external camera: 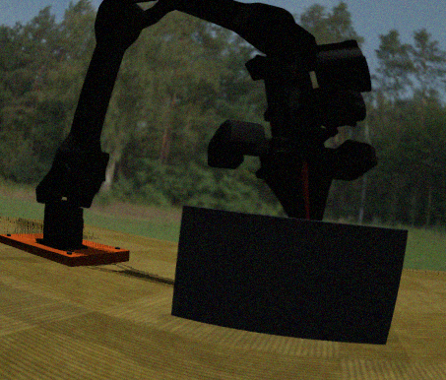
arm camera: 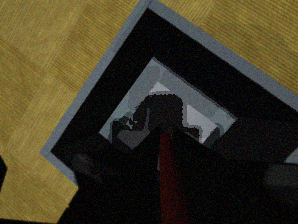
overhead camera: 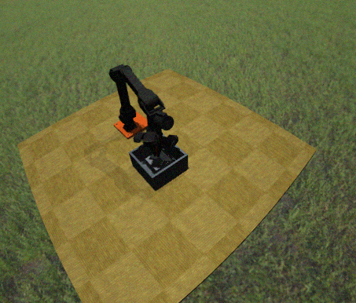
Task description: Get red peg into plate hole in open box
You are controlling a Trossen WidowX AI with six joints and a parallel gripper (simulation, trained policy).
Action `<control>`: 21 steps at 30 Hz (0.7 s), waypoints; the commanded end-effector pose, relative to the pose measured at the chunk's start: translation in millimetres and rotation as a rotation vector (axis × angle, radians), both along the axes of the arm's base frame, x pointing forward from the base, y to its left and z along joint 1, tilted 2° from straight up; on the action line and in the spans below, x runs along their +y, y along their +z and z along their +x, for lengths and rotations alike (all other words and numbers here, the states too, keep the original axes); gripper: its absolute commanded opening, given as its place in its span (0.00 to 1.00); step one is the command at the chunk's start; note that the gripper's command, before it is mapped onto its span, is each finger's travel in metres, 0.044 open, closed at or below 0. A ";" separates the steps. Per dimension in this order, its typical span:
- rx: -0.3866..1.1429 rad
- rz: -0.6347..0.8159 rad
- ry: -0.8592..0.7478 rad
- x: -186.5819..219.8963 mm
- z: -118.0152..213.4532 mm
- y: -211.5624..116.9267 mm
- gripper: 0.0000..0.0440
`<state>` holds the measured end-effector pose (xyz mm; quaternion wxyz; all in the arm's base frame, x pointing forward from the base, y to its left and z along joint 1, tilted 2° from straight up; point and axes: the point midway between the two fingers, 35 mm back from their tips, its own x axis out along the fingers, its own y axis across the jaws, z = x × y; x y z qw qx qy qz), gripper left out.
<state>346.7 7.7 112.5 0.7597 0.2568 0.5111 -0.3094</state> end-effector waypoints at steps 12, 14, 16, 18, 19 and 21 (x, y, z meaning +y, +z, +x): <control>0.097 0.045 0.083 -8.8 5.3 -29.9 0.34; 0.102 0.046 0.098 -10.6 7.8 -26.3 0.34; 0.103 0.050 0.106 -11.4 12.2 -21.2 0.35; 0.103 0.058 0.110 -11.8 17.1 -16.0 0.36; 0.105 0.063 0.111 -11.9 19.3 -13.7 0.36; 0.111 0.072 0.111 -12.2 23.4 -9.7 0.37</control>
